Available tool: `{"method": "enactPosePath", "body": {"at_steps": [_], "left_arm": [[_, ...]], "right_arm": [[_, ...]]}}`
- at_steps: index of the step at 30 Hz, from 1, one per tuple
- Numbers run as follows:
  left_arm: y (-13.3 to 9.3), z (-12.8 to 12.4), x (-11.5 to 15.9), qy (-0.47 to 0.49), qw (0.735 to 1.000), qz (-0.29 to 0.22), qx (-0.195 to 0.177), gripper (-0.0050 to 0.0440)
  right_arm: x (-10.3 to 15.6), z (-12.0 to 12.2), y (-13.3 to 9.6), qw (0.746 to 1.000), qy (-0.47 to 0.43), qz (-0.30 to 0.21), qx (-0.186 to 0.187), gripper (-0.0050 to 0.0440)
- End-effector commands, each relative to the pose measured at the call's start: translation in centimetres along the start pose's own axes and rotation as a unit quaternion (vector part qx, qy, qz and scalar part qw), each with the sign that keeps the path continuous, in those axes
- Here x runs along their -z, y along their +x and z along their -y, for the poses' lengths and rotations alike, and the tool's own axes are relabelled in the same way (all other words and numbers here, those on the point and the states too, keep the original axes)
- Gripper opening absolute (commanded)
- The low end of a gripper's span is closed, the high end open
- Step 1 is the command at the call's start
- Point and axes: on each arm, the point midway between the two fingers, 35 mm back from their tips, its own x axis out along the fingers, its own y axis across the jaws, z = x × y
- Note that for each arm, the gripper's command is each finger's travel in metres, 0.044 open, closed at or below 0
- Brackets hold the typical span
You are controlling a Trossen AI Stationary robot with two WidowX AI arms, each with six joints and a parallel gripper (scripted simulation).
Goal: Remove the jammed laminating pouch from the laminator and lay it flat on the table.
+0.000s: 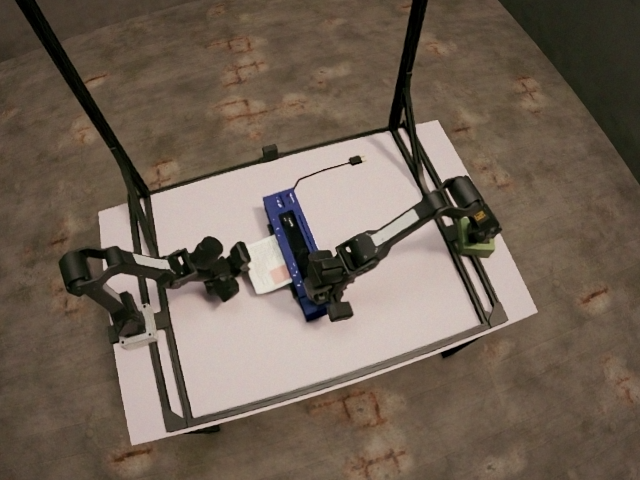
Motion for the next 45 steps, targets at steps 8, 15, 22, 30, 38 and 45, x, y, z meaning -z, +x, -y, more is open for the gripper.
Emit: {"method": "enactPosePath", "body": {"at_steps": [8,15,22,30,38,45], "left_arm": [[0.3,0.1,0.1,0.001,1.0,-0.001,0.0,-0.005],[0.3,0.1,0.1,0.001,1.0,-0.001,0.0,-0.005],[0.3,0.1,0.1,0.001,1.0,-0.001,0.0,-0.005],[0.3,0.1,0.1,0.001,1.0,-0.001,0.0,-0.005],[0.3,0.1,0.1,0.001,1.0,-0.001,0.0,-0.005],[0.3,0.1,0.1,0.001,1.0,-0.001,0.0,-0.005]], "right_arm": [[-0.1,-0.5,-2.4,1.0,0.002,0.001,-0.009,-0.005],[-0.1,-0.5,-2.4,1.0,0.002,0.001,-0.009,-0.005],[-0.1,-0.5,-4.4,1.0,0.002,0.001,-0.009,-0.005],[-0.1,-0.5,-4.4,1.0,0.002,0.001,-0.009,-0.005],[0.0,-0.6,-6.1,1.0,0.002,0.0,-0.009,-0.005],[-0.1,-0.5,-6.4,1.0,0.002,0.001,-0.009,-0.005]]}}
